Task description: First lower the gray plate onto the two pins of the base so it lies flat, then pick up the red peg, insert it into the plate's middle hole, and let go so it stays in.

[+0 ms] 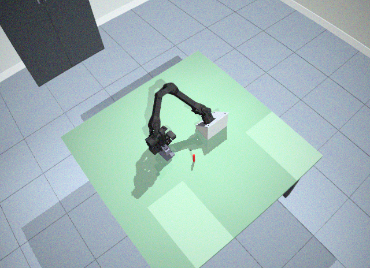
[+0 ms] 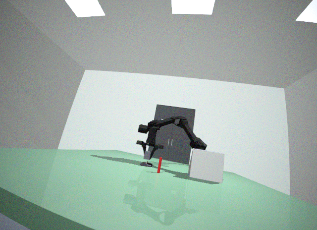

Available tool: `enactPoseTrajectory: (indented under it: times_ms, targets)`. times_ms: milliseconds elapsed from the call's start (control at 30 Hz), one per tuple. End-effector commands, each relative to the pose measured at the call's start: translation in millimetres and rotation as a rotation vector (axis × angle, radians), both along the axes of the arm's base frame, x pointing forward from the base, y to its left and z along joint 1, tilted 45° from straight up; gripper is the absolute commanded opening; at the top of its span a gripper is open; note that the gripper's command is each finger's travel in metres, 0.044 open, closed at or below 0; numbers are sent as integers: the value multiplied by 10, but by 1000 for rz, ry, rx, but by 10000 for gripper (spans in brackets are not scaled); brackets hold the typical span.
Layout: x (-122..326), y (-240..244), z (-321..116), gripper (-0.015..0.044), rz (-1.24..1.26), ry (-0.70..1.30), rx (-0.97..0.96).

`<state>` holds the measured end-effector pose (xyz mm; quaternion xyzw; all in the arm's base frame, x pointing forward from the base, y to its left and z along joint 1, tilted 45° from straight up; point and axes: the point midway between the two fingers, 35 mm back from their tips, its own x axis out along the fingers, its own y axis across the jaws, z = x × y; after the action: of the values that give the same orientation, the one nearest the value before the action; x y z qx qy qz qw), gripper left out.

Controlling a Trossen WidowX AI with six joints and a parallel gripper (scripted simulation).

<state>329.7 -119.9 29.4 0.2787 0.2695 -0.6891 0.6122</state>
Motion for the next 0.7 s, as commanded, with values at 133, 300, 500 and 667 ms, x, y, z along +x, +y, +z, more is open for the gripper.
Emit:
enactPoseTrajectory:
  times_ms: [133,300,500,667]
  targets:
    - [-29,-49,-74,0,5,14,-4]
    - [-37,-106,-132,0,5,14,-5]
    - [-50,-174,-198,0,5,14,-5]
    - [-17,-165,-158,0,2,-4,-2]
